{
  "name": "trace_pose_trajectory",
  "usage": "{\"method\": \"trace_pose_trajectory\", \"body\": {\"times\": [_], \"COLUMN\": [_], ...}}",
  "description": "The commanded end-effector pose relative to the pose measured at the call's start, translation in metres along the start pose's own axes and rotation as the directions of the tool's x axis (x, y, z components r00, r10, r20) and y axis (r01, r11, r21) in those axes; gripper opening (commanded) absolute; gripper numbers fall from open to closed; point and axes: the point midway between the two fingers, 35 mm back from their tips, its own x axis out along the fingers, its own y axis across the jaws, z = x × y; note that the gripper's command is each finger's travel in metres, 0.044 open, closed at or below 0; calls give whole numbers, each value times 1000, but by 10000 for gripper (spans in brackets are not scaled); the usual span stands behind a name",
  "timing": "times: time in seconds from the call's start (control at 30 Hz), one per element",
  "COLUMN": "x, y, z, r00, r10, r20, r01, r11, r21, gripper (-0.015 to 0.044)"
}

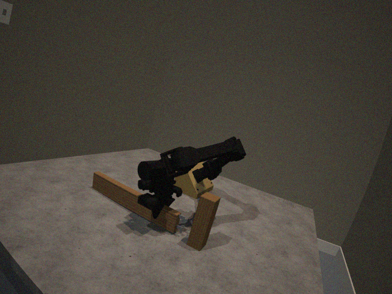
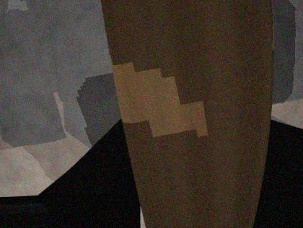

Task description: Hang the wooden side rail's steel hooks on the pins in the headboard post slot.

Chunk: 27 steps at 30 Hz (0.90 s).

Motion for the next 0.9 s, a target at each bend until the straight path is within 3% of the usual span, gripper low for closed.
{"method": "trace_pose_trajectory", "body": {"times": [0.0, 0.87], "x": [-6, -10], "y": [1, 1], "z": [3, 3], "r00": [1000, 1000], "r10": [9, 9], "r20": [5, 6], "r01": [-9, -9], "r11": [1000, 1000], "r21": [5, 5], "gripper": [0, 0]}}
